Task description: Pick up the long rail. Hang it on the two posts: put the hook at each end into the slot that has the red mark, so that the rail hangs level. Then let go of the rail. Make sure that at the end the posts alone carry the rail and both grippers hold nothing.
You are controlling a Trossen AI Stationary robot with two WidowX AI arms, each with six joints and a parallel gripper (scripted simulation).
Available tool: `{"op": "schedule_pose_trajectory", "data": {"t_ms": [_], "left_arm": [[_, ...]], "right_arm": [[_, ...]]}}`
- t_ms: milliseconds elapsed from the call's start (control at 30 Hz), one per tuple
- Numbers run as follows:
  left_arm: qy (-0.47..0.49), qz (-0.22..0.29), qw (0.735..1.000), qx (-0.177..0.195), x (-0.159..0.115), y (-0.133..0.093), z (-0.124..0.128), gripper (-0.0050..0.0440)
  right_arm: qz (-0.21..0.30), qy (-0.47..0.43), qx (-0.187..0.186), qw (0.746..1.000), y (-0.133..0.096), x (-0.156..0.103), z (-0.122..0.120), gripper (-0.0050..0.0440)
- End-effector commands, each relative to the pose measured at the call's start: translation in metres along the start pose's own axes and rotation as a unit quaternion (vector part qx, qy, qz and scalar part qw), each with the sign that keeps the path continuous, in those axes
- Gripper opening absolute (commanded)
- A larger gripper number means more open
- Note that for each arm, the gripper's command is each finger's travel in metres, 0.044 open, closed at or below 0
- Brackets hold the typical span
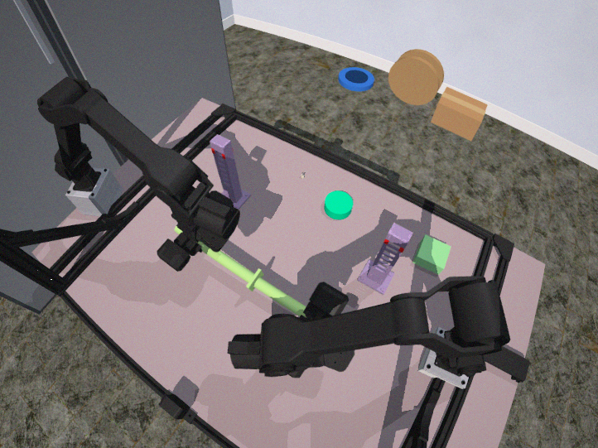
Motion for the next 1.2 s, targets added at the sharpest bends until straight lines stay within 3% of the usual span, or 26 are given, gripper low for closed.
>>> {"op": "schedule_pose_trajectory", "data": {"t_ms": [0,533,1033,1100,1167], "left_arm": [[0.000,0.009,1.000,0.006,0.0021,-0.0005,-0.0001,0.0000],[0.000,0.015,1.000,0.007,0.0027,-0.0003,-0.0004,0.0000],[0.000,0.015,1.000,0.007,0.0020,0.0007,-0.0014,0.0000],[0.000,0.015,1.000,0.007,0.0020,0.0007,-0.0014,0.0000],[0.000,0.015,1.000,0.007,0.0020,0.0007,-0.0014,0.0000]], "right_arm": [[0.007,0.006,0.005,1.000,0.0058,0.0015,-0.0034,0.0000],[0.012,0.009,0.006,1.000,0.0090,0.0003,-0.0070,0.0000],[0.012,0.009,0.006,1.000,0.0086,0.0002,-0.0068,0.0360],[0.012,0.009,0.006,1.000,0.0086,0.0002,-0.0068,0.0360],[0.012,0.009,0.006,1.000,0.0086,0.0002,-0.0068,0.0408]]}}
Point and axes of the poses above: on each arm, the point midway between the two fingers, 35 mm back from their tips, its own y axis out along the fingers, its own z axis across the jaws, x = y × z, the point moved 4 cm from there along -y, back along the fingers, and after that the axes turned 13 degrees about -y, right-handed, at the moved point
